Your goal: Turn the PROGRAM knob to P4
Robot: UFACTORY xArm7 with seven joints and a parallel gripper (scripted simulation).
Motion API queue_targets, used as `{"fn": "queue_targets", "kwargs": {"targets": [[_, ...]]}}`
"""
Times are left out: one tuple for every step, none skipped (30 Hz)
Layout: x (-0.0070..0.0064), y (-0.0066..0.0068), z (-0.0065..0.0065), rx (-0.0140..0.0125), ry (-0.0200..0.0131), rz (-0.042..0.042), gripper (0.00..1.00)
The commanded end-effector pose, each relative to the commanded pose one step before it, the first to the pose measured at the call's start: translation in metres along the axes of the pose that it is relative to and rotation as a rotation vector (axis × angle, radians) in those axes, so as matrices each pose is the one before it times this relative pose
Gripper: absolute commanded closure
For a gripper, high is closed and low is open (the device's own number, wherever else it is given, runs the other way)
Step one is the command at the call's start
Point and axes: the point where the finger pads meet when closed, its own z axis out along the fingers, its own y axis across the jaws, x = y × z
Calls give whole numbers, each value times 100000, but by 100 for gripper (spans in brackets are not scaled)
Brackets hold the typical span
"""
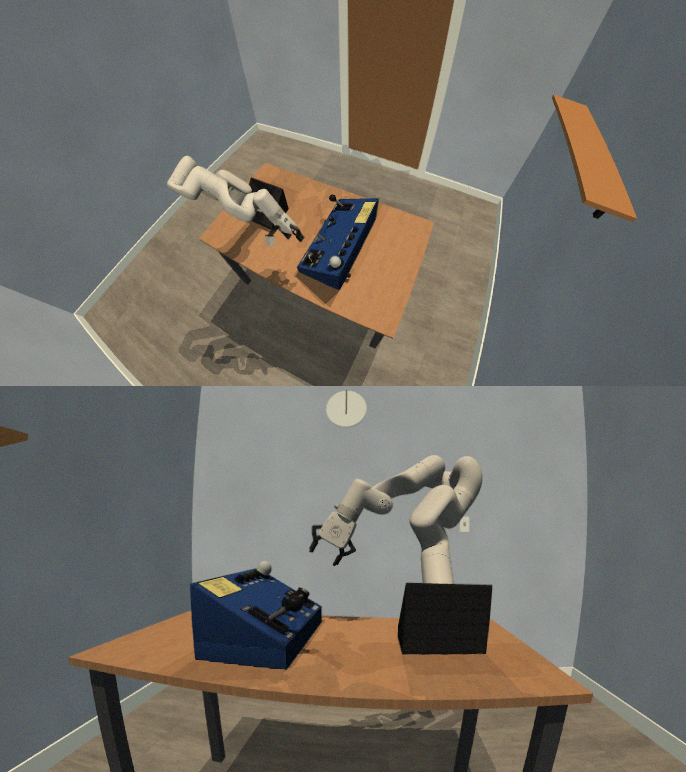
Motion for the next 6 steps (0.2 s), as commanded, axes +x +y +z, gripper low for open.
{"fn": "queue_targets", "kwargs": {"targets": [[5, -169, -93, 375, 6, 4, 0], [0, 0, 0, 0, 0, 0, 0], [0, 0, 0, 0, 0, 0, 0], [0, 0, 0, 0, 0, 0, 0], [0, 0, 0, 0, 0, 0, 0], [0, 0, 0, 0, 0, 0, 0]]}}
